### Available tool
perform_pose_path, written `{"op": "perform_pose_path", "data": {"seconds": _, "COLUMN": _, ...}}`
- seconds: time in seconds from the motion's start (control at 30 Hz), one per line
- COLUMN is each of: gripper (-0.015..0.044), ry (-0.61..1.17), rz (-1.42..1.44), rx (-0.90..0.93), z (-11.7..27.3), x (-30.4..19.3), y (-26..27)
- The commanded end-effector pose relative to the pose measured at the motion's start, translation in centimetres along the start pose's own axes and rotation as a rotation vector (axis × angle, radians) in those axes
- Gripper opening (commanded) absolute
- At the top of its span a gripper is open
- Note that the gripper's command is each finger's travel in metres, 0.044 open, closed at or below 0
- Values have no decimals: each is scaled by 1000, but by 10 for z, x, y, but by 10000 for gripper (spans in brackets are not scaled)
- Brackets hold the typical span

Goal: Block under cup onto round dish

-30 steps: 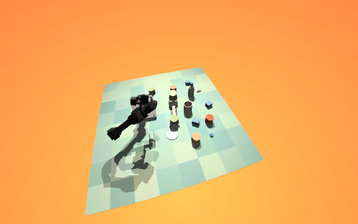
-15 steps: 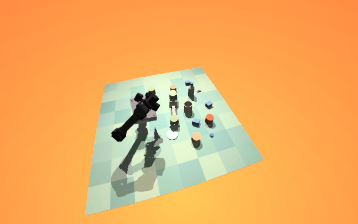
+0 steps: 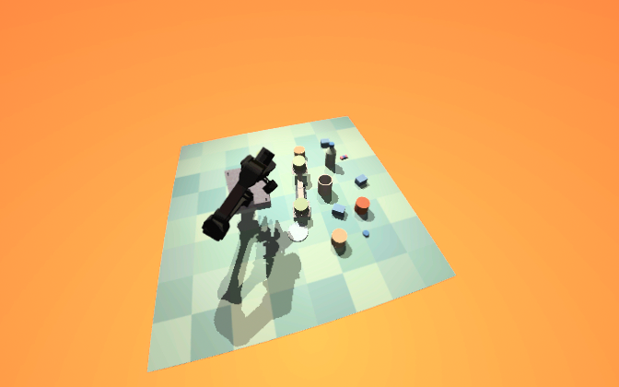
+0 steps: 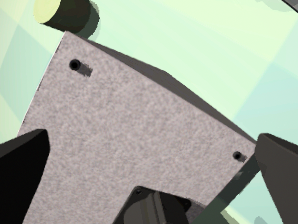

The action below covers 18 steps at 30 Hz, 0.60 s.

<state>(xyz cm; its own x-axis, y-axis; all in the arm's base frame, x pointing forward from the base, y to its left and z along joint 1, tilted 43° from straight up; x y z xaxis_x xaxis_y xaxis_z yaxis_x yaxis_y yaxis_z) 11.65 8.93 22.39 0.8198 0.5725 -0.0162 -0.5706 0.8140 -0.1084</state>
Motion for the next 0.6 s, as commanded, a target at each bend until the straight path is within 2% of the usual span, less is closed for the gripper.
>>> {"op": "perform_pose_path", "data": {"seconds": 0.0, "gripper": 440, "ry": 42, "rz": -73, "rx": -113, "z": -2, "x": 11, "y": 5}}
{"op": "perform_pose_path", "data": {"seconds": 0.3, "gripper": 440, "ry": 65, "rz": -208, "rx": -371, "z": -13, "x": 31, "y": 20}}
{"op": "perform_pose_path", "data": {"seconds": 0.57, "gripper": 440, "ry": -10, "rz": -299, "rx": -604, "z": -22, "x": 48, "y": 39}}
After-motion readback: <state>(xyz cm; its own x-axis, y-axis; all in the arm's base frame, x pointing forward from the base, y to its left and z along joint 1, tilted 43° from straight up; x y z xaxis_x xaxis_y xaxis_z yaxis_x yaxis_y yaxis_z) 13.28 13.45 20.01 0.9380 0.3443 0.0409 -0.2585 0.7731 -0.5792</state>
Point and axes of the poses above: the point midway between the two fingers, 35 mm back from their tips, its own z axis back along the fingers, its own y axis across the jaws, x = y × z, the point moved 10 cm from there along z, back along the fingers, and after that the axes turned 10 degrees about z, right-handed, at the moved point
